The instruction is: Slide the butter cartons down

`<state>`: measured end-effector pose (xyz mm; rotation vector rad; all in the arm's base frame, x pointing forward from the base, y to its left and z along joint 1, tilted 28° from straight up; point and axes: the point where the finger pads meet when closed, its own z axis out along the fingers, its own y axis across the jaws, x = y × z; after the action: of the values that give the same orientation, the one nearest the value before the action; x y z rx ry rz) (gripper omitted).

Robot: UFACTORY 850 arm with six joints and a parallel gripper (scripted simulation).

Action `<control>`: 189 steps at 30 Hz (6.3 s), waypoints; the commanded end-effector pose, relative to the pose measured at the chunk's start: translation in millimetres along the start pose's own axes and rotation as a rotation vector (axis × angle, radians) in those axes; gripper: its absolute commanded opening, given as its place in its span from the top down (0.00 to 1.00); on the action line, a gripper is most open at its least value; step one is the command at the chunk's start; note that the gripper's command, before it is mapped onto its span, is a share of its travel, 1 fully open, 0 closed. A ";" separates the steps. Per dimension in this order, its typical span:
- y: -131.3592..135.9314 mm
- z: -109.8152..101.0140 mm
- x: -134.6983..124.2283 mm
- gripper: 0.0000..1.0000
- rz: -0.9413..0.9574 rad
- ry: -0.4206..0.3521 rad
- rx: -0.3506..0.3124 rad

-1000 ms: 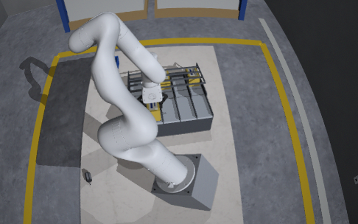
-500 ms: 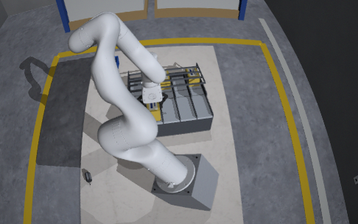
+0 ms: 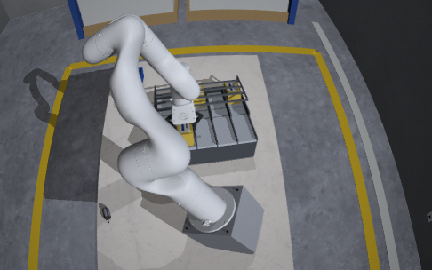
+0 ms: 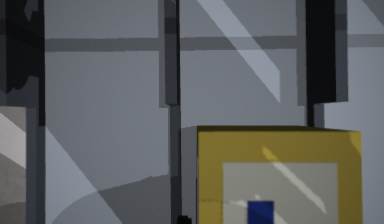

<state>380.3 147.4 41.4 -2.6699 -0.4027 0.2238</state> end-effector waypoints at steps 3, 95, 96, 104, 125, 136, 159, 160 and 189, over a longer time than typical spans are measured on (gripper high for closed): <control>0.1 -0.5 0.5 0.18 0.000 0.001 0.000; 0.1 -0.5 0.5 0.09 0.000 0.001 0.000; 0.1 -0.5 0.5 0.09 0.000 0.001 0.000; 0.1 -0.5 0.5 0.09 0.000 0.001 0.000; 0.1 -0.5 0.5 0.08 0.000 0.001 0.000; 0.1 -0.5 0.5 0.00 0.000 0.001 0.000; 0.1 -0.5 0.5 0.00 0.000 0.001 0.000; 0.1 -0.5 0.5 0.00 0.000 0.001 0.000; 0.7 -28.4 -0.1 0.00 0.001 0.000 0.000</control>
<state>385.7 136.4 64.8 -2.6703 -0.4014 0.2243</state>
